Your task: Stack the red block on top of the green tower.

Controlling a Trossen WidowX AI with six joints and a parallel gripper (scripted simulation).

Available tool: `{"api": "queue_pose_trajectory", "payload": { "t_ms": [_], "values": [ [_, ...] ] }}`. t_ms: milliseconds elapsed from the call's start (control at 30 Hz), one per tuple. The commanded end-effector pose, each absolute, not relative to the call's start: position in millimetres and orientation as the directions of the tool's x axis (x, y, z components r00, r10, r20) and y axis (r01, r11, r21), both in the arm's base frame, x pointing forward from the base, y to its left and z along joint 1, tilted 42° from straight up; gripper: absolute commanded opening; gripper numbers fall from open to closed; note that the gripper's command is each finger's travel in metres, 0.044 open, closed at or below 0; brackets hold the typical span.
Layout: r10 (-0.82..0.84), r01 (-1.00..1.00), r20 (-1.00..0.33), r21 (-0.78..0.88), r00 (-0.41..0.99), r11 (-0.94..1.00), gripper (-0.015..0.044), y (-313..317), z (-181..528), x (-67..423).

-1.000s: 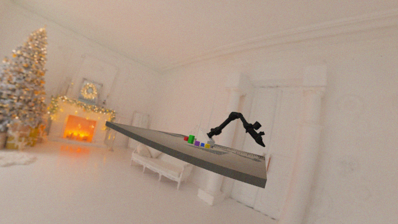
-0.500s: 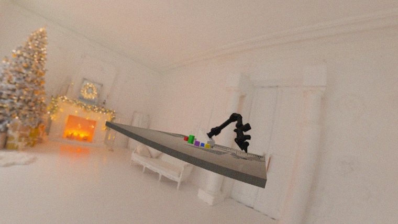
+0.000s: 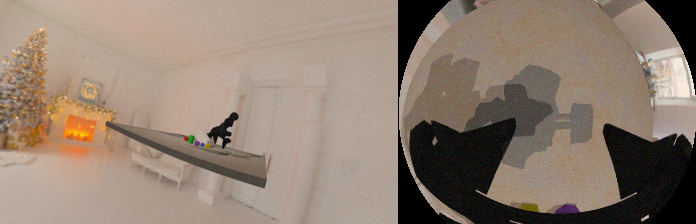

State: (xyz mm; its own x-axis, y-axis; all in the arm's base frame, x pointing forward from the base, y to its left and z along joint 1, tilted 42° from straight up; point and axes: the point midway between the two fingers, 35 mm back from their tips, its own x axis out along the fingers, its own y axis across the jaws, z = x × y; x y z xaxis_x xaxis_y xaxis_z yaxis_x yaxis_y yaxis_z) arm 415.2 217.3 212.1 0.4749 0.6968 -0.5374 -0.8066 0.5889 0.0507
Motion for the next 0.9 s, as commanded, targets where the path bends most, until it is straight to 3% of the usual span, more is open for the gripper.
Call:
{"api": "queue_pose_trajectory", "payload": {
  "t_ms": [0,400,867],
  "values": [
    [0.636,-0.754,-0.607,0.090,0.476,0.650,0.0440,177.9,181.1,426.7],
    [0.472,-0.507,-0.782,0.236,0.408,0.829,0.0440,45.7,94.1,428.7],
    [0.427,-0.188,-0.871,0.390,0.243,0.901,0.0440,-80.8,12.8,369.5]
  ]
}}
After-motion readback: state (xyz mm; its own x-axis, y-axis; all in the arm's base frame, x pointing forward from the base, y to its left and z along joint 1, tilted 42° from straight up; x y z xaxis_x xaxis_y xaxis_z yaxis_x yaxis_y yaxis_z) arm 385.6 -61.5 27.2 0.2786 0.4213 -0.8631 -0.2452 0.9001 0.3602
